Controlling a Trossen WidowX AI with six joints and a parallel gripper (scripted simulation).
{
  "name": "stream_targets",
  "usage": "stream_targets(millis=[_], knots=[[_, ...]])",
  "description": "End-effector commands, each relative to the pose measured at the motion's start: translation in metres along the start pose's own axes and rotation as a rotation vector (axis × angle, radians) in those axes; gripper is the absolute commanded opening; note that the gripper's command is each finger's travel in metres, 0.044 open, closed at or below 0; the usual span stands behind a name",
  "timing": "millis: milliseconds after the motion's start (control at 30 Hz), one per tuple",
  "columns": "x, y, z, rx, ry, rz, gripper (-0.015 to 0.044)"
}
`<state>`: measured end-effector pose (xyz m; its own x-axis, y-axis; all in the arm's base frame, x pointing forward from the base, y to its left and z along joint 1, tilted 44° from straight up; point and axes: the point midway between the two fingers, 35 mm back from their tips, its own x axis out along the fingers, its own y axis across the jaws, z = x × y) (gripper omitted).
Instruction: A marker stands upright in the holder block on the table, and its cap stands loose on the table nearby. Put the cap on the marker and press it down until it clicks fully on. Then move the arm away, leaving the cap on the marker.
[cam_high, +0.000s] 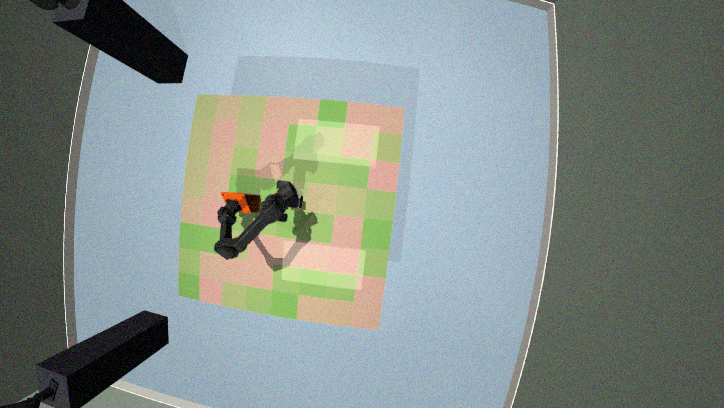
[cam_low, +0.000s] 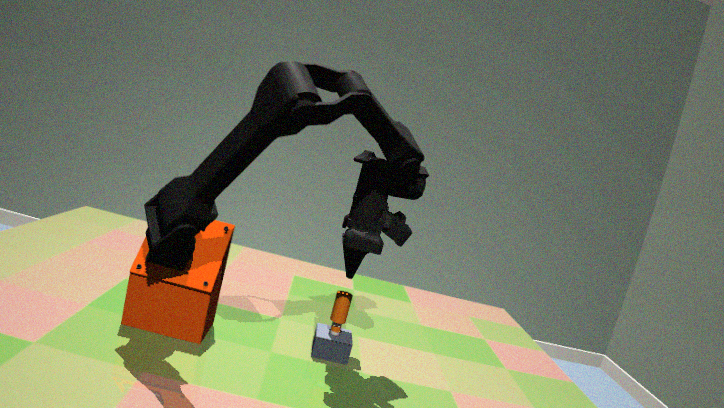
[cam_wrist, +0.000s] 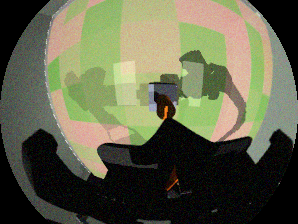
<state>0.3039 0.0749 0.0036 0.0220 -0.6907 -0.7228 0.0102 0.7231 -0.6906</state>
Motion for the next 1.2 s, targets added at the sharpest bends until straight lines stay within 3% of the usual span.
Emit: stream_targets(millis=[0, 867, 1100, 1167], knots=[[0.004, 0.0, 0.0, -0.004, -0.001, -0.004, 0.0], [0.041, 0.0, 0.001, -0.004, -0.001, -0.005, 0.0], [0.032, 0.001, 0.003, 0.002, -0.011, 0.005, 0.0], [0.013, 0.002, 0.005, 0.001, -0.011, 0.007, 0.0]])
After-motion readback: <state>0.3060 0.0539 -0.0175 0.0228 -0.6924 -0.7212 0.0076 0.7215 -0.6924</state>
